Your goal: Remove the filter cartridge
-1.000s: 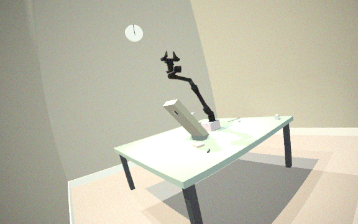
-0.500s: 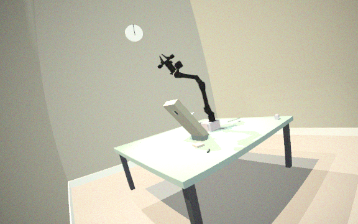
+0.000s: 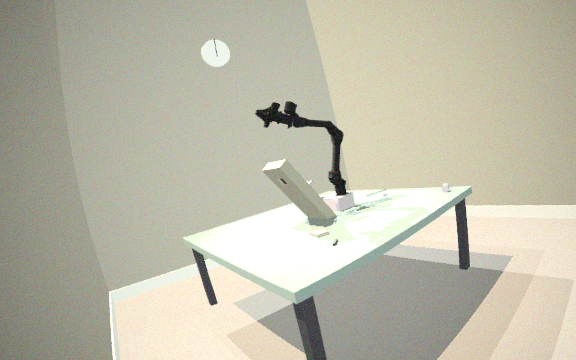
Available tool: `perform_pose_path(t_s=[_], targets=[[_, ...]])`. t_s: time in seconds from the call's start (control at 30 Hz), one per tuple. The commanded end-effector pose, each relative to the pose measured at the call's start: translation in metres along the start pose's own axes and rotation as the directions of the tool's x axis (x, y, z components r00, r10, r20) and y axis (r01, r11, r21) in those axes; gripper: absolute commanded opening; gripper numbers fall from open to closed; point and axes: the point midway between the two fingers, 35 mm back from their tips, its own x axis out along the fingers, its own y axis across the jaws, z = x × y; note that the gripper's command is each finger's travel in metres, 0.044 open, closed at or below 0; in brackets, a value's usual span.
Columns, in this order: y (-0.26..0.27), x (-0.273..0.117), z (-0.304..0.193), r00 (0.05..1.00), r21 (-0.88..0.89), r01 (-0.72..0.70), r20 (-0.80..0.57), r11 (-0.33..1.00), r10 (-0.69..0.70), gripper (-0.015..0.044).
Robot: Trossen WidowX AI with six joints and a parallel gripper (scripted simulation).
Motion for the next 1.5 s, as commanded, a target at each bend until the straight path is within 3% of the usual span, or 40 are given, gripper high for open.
perform_pose_path(t_s=[0.0, 0.33, 0.63, 1.47], targets=[[0.003, -0.04, -0.068, 0.963, -0.324, -0.076, -0.27, 0.943, -0.015, 0.0112], [0.0, -0.134, -0.168, 0.76, -0.61, -0.493, -0.649, 0.62, -0.033, 0.0112], [-0.013, -0.241, -0.24, 0.467, -0.469, -0.87, -0.883, 0.149, -0.053, 0.0112], [-0.014, -0.231, -0.26, 0.461, -0.464, -0.875, -0.886, 0.138, -0.053, 0.0112]])
